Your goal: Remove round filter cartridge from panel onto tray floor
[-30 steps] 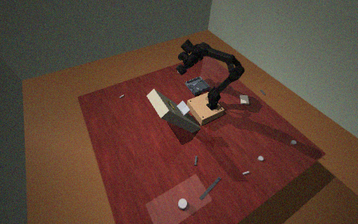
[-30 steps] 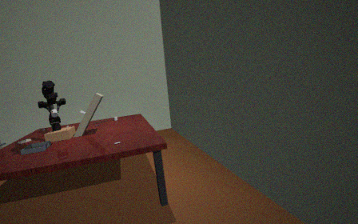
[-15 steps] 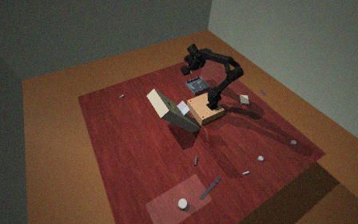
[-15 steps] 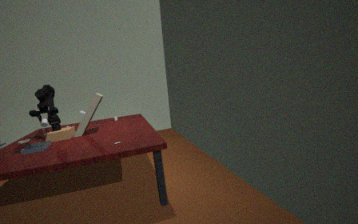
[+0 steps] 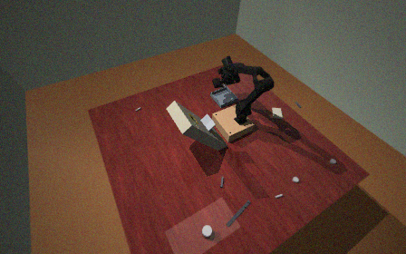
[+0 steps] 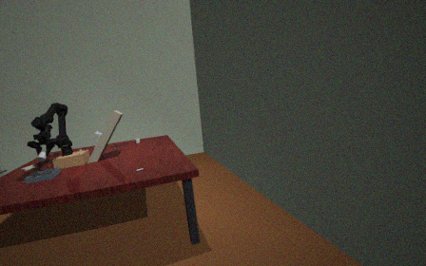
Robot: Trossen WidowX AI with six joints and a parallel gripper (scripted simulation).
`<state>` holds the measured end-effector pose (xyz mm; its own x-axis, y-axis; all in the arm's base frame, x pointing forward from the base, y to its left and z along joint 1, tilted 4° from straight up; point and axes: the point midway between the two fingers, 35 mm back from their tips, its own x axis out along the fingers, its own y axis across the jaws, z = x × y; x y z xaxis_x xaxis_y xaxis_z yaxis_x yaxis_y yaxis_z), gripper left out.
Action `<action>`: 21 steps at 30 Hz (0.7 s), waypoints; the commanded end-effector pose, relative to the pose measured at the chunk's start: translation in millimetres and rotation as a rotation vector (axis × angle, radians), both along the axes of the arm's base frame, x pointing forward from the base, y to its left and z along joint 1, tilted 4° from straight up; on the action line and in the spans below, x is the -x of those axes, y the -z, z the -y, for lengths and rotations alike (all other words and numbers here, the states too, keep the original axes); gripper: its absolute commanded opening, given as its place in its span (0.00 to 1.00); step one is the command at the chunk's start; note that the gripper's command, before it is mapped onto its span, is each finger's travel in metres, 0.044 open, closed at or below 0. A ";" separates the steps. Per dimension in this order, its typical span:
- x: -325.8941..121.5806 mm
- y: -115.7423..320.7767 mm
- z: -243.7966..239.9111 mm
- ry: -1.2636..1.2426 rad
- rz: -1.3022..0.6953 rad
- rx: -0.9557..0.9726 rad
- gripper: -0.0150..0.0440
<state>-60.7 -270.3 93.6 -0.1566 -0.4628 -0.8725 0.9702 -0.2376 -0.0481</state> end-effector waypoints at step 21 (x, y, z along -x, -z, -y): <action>25.1 87.7 -11.5 0.089 -0.007 0.006 0.25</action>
<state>-85.5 -261.0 20.4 -0.2045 -0.4488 -0.8699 0.9437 -0.3265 -0.0534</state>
